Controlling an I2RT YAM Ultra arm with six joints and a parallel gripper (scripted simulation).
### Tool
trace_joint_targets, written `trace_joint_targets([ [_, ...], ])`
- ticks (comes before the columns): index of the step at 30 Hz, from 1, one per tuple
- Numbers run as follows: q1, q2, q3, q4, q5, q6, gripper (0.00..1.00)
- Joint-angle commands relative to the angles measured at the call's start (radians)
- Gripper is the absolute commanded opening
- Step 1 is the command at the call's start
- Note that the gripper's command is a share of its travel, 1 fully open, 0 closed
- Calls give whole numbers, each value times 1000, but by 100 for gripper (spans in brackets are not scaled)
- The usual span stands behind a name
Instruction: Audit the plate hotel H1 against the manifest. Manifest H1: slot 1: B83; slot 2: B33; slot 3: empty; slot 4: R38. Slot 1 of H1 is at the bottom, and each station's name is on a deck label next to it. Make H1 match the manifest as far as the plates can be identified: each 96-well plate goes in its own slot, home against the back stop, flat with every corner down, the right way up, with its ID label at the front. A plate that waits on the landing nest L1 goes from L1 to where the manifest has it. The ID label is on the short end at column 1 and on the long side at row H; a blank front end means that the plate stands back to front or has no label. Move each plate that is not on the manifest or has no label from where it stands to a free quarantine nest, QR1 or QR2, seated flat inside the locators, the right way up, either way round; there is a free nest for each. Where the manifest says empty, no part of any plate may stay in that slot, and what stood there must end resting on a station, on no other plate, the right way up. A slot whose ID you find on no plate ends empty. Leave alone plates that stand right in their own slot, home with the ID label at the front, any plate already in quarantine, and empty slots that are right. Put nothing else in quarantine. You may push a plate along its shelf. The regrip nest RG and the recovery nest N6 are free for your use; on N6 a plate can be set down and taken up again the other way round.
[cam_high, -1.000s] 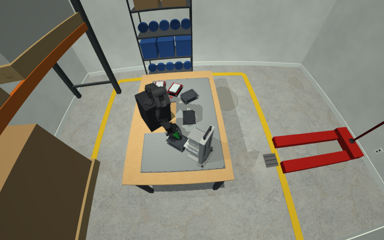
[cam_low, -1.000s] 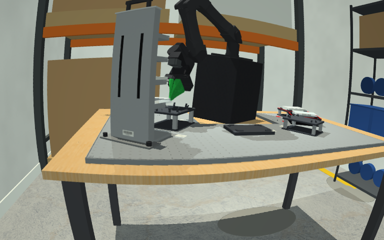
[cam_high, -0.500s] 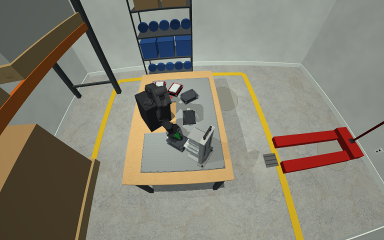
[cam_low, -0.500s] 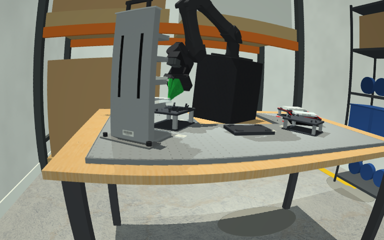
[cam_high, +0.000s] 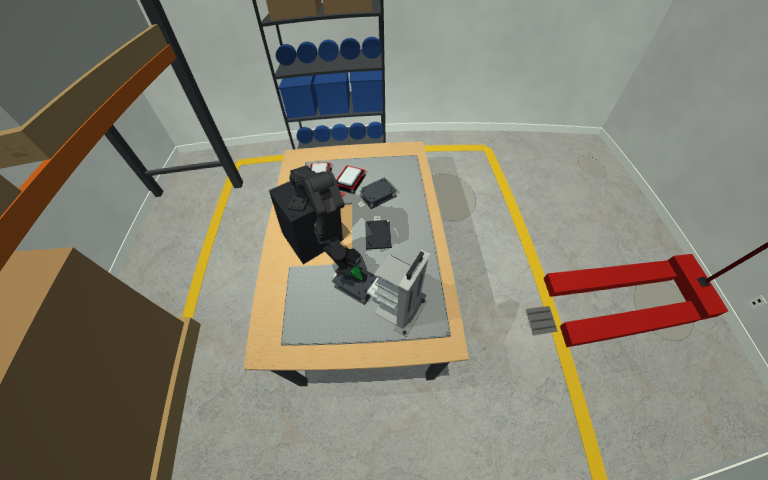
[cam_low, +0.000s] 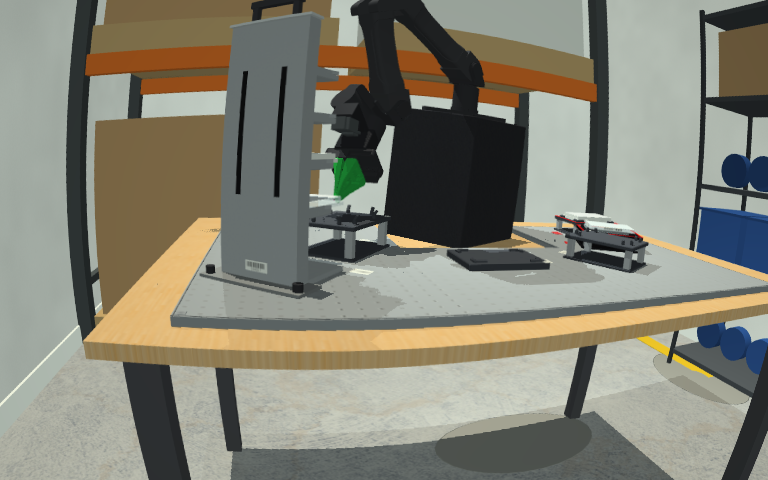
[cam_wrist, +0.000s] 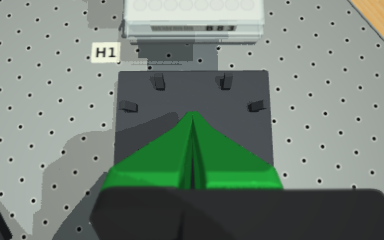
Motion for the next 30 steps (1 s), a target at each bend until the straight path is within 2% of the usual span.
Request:
trace_joint_targets([
  [1,13,-31,28,-10,1,8,0],
  [22,20,-35,66,-30,11,19,0],
  [30,36,-30,85,-62,19,28,0],
])
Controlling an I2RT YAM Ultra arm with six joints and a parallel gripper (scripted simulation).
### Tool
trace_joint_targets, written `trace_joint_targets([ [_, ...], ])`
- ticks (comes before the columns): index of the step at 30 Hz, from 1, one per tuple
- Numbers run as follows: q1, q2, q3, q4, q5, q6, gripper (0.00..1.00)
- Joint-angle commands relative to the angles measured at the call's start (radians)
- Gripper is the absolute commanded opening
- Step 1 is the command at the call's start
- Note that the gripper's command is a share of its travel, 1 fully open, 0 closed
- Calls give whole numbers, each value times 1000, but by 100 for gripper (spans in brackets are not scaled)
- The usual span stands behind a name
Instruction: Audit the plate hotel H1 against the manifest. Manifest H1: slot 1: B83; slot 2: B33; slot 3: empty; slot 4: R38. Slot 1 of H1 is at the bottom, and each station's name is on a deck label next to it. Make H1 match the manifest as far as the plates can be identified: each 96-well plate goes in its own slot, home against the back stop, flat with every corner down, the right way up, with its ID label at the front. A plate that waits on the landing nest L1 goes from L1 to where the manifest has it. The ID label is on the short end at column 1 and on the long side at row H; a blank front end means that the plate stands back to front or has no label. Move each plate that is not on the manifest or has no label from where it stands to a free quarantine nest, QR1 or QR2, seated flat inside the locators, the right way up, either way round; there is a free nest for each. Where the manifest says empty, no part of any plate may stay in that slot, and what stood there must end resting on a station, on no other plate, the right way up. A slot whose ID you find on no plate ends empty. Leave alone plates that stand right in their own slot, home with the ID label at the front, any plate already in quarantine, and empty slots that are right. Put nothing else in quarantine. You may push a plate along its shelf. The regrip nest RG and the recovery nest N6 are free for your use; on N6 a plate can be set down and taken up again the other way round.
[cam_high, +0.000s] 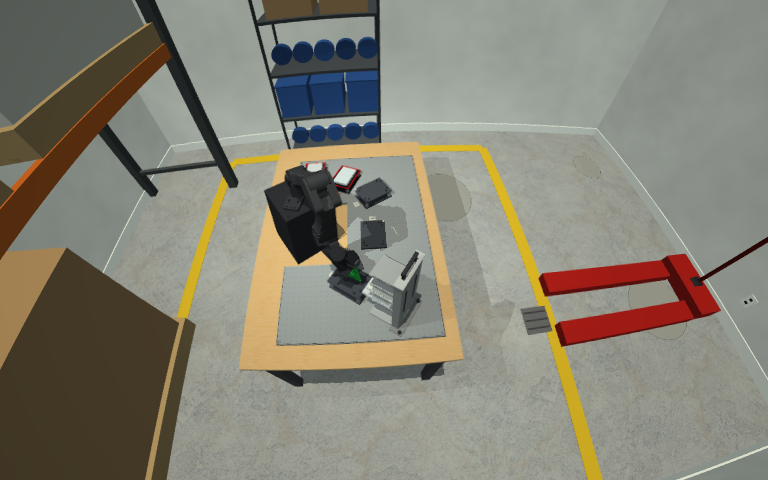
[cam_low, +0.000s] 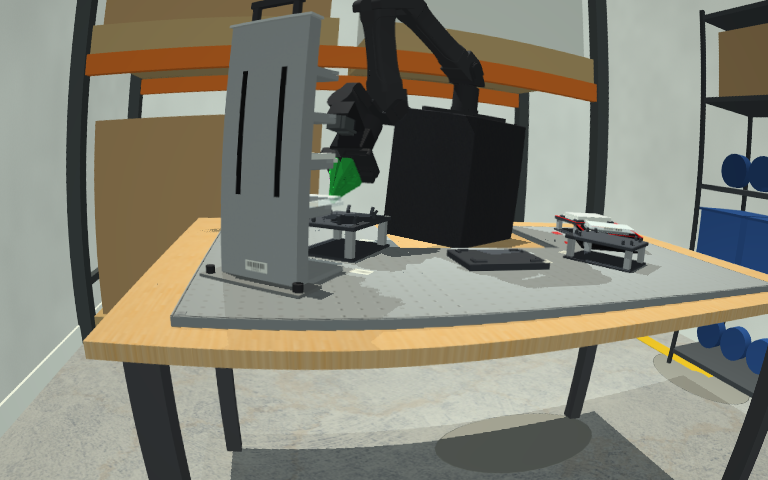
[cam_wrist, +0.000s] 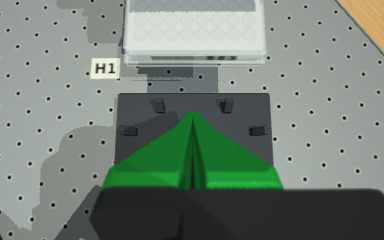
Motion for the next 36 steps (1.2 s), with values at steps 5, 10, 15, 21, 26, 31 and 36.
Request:
trace_joint_targets([
  [5,15,-26,38,-19,4,11,0],
  [10,11,-27,45,-21,6,12,0],
  [15,22,-27,56,-35,9,17,0],
  [21,28,-26,71,-48,13,21,0],
  [26,21,-26,78,-43,14,21,0],
  [31,35,-23,90,-63,18,26,0],
  [36,37,-19,102,-75,22,30,0],
])
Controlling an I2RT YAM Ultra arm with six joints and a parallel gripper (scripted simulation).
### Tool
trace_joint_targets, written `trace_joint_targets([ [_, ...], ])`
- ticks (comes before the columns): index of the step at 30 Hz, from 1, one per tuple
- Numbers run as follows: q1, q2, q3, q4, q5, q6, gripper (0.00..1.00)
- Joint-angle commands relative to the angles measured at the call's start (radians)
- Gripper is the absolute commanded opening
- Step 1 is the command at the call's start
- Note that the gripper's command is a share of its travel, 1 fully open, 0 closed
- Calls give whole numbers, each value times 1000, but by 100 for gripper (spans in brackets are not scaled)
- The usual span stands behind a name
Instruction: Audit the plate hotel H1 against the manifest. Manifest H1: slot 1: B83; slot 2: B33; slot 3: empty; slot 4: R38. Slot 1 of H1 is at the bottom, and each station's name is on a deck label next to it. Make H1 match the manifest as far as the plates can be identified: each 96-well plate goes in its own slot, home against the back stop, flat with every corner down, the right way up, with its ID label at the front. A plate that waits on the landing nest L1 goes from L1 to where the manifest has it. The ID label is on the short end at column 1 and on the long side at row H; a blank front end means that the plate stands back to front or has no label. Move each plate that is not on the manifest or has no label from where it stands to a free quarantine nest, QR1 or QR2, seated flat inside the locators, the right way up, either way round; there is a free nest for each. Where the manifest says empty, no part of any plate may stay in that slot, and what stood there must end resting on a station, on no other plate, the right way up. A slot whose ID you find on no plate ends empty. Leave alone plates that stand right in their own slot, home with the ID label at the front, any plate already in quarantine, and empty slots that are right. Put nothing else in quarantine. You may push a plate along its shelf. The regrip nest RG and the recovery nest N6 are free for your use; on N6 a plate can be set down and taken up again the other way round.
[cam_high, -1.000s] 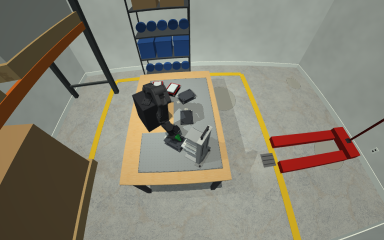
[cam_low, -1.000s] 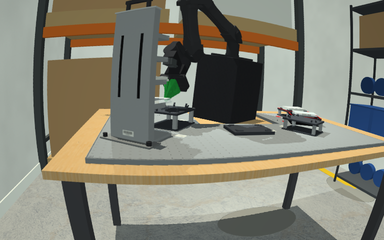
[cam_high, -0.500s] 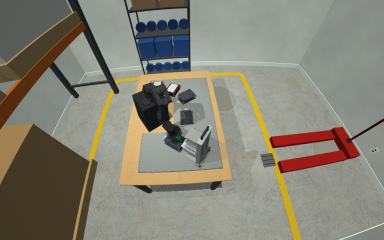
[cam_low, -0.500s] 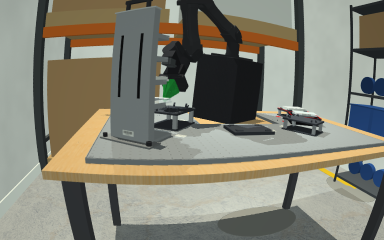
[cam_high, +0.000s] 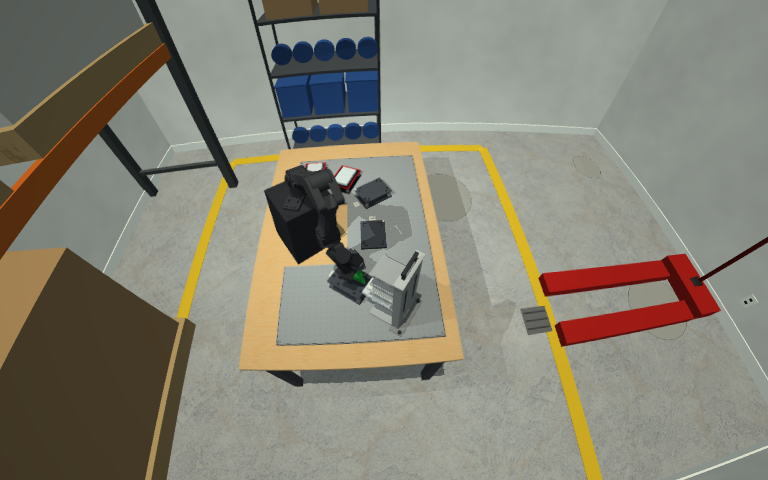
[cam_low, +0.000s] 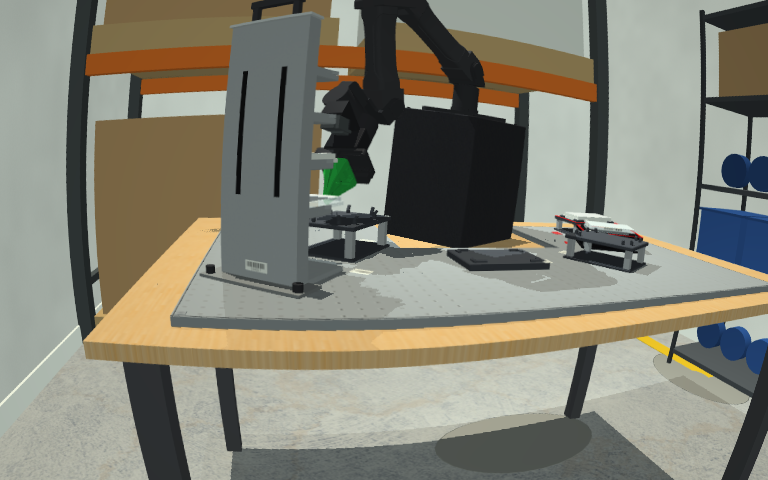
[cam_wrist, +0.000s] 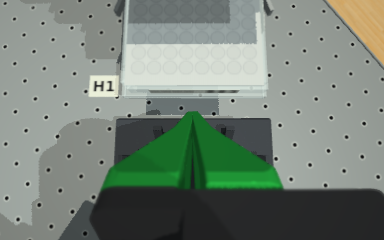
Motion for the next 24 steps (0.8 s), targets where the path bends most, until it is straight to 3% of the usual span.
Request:
trace_joint_targets([
  [1,11,-19,30,-9,3,8,0],
  [24,18,4,80,-36,11,17,0],
])
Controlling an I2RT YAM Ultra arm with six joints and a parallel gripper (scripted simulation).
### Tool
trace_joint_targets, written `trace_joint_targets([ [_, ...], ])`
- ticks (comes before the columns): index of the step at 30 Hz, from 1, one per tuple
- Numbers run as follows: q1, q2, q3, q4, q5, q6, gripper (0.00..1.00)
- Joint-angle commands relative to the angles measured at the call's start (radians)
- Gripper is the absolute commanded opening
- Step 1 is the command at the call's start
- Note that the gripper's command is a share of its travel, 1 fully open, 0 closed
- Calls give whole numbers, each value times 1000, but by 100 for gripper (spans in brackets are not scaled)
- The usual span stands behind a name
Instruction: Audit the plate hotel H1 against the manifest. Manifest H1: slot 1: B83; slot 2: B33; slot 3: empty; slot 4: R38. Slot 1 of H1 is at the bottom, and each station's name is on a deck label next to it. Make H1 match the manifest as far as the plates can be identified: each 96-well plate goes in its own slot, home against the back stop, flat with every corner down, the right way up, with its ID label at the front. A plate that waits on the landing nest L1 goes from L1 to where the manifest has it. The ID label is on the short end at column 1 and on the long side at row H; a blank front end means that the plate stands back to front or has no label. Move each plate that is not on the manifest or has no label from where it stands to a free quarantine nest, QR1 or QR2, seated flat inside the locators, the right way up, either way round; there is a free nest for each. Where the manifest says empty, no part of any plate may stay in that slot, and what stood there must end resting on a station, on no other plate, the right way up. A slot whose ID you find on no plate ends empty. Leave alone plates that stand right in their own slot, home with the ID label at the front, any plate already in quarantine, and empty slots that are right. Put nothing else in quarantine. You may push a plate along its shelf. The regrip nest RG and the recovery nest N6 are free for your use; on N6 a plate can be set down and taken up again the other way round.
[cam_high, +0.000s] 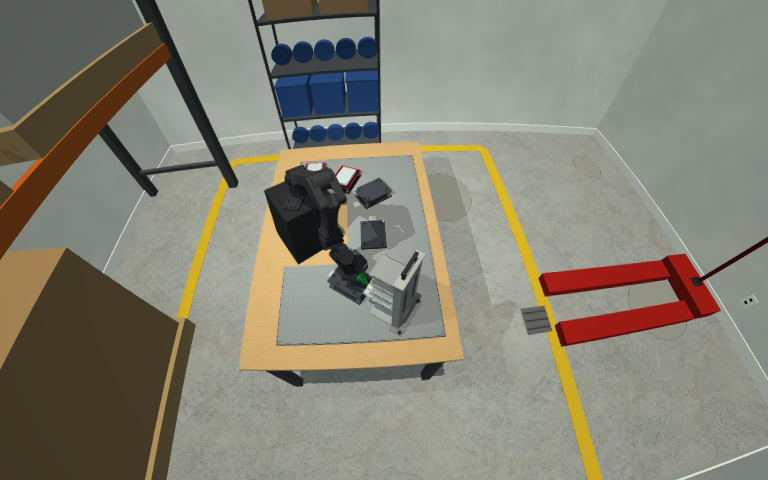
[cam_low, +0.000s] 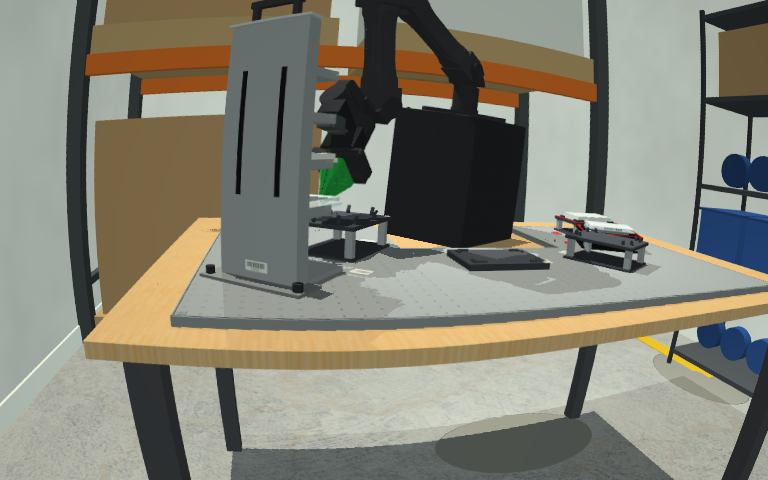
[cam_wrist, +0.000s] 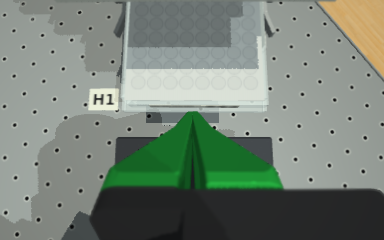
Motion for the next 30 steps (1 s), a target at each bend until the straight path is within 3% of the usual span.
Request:
trace_joint_targets([
  [1,3,6,32,-3,1,6,0],
  [30,29,7,102,-66,16,22,0],
])
